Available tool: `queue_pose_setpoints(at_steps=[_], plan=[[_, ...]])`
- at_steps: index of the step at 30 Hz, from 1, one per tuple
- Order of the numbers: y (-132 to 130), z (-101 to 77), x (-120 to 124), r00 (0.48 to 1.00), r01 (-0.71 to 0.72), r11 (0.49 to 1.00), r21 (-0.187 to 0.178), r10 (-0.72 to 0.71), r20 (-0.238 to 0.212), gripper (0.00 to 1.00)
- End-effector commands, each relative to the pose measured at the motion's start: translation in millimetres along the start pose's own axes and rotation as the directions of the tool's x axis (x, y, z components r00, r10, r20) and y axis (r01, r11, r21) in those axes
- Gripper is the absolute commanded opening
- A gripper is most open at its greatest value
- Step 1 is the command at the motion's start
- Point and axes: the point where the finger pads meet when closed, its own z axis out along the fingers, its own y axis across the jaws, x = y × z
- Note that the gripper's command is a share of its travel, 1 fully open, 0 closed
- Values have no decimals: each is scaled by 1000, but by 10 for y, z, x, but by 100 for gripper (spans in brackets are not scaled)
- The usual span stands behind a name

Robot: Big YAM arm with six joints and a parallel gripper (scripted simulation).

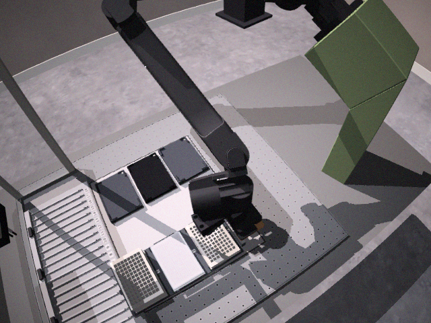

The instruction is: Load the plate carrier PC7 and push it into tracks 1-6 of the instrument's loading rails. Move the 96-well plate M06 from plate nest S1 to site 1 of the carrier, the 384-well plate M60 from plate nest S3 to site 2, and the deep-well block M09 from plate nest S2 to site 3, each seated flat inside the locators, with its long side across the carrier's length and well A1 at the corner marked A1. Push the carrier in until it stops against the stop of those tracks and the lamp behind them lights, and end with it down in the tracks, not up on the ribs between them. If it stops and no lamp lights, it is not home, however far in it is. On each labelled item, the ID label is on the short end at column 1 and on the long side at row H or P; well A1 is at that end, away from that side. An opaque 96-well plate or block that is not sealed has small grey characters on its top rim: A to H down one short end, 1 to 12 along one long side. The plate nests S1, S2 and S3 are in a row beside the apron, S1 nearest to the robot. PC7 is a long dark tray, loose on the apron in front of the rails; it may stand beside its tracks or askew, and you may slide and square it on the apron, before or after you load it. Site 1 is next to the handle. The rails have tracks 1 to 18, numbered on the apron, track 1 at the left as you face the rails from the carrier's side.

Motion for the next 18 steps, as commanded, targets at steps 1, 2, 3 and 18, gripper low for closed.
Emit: queue_pose_setpoints(at_steps=[1, 2, 3, 18], plan=[[-26, -175, -408, 996, -53, 999, 0, 53, 71, 80], [-26, -175, -412, 996, -53, 999, 0, 53, 71, 80], [-27, -176, -418, 996, -55, 998, 0, 55, 72, 80], [-28, -182, -470, 996, -59, 998, 0, 59, 72, 80]])
